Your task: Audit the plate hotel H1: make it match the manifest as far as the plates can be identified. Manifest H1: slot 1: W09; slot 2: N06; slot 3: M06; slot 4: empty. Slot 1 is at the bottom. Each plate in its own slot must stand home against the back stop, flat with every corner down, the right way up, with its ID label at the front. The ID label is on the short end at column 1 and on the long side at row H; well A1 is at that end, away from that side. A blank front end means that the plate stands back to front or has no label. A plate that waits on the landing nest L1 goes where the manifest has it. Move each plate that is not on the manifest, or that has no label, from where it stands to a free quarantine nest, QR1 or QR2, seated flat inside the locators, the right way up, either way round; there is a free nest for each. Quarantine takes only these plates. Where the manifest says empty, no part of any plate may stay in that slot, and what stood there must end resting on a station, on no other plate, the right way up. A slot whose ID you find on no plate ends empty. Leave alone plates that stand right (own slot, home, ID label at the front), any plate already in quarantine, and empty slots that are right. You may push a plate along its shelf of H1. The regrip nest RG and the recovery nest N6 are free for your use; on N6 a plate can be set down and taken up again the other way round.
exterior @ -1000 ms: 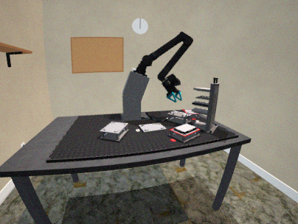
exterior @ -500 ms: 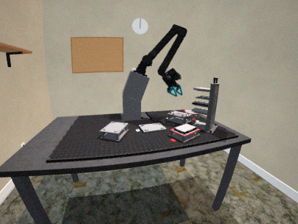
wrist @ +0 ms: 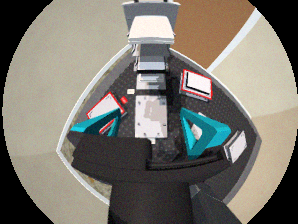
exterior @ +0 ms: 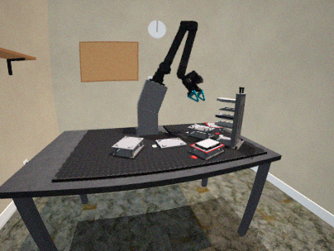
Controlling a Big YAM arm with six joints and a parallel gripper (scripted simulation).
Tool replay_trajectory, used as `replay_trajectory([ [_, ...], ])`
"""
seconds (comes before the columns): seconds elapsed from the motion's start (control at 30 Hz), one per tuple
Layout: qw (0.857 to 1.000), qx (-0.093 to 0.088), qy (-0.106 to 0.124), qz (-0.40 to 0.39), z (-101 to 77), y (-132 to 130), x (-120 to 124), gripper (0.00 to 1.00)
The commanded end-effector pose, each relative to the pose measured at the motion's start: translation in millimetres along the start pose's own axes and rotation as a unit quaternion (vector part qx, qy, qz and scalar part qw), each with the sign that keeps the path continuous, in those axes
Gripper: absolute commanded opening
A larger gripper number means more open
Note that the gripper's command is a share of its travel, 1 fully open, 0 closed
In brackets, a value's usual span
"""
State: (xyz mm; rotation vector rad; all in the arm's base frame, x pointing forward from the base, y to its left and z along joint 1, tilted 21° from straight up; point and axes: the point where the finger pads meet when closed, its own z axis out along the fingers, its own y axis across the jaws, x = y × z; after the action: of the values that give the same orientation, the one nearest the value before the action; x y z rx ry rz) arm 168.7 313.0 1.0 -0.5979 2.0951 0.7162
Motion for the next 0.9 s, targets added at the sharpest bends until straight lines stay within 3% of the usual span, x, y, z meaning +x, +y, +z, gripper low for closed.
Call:
replay_trajectory([
  [0.0, 1.0, 0.004, -0.002, -0.003, -10.4, -5, -8, 1.0],
  [0.47, 1.0, 0.004, -0.003, -0.003, -37.4, -4, -37, 1.0],
  [0.7, 1.0, -0.004, -0.019, 0.002, -49.7, 7, -73, 1.0],
  [0.77, 1.0, -0.004, -0.019, 0.002, -49.7, 7, -73, 1.0],
  [0.8, 1.0, -0.012, -0.018, 0.002, -45.8, 13, -65, 1.0],
  [0.87, 1.0, -0.008, -0.01, 0.005, -43.0, 8, -51, 1.0],
])
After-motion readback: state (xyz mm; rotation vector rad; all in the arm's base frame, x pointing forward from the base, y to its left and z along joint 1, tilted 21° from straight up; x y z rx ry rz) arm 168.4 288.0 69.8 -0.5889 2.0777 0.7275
